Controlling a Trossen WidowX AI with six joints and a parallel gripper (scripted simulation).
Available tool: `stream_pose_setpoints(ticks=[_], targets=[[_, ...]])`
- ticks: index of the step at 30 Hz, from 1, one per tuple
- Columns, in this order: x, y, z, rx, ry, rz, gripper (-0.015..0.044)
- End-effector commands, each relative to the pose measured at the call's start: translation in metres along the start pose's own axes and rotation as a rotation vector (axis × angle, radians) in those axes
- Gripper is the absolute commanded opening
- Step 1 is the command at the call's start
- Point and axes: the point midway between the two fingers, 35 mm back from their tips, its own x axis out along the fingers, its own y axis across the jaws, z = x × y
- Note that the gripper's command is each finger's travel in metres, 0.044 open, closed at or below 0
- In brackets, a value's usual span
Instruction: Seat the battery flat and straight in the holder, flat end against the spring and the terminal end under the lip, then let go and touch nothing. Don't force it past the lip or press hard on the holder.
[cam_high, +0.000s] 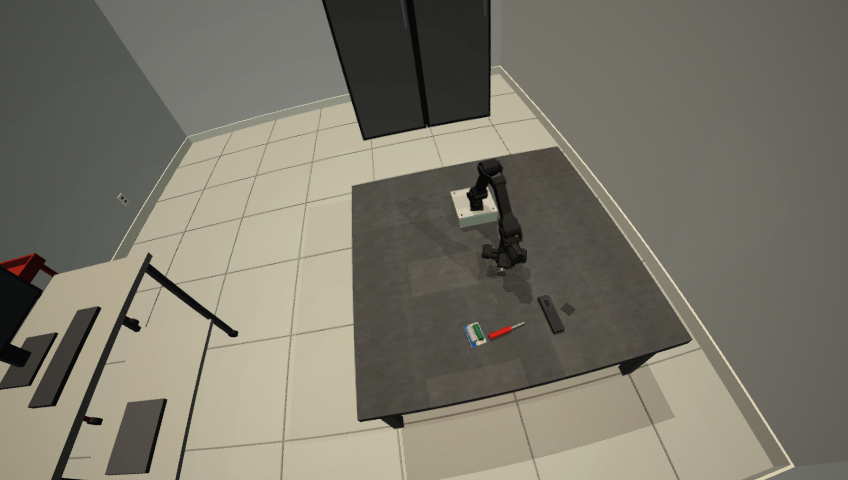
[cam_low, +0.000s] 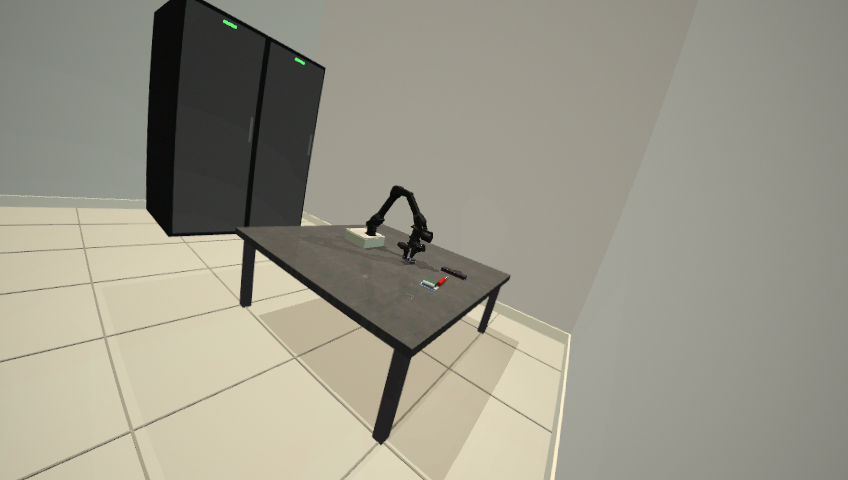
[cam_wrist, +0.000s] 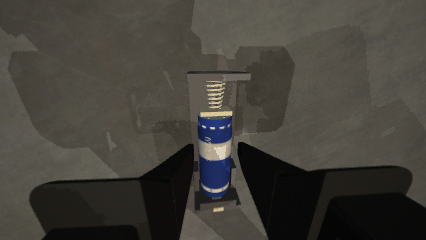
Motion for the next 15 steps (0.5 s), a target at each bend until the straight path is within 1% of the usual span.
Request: stream_pose_setpoints(ticks=[1,8,10,15], targets=[[-0.01,0.0,0.001,0.001,-0.005,0.003,0.018],[-0.012,0.0,0.0,0.0,-0.005,0.003,0.018],[-0.016,0.0,0.001,0.0,-0.004,0.002,0.0233],[-0.071,-0.004,-0.002,0.001,-0.006,0.003,0.0364]])
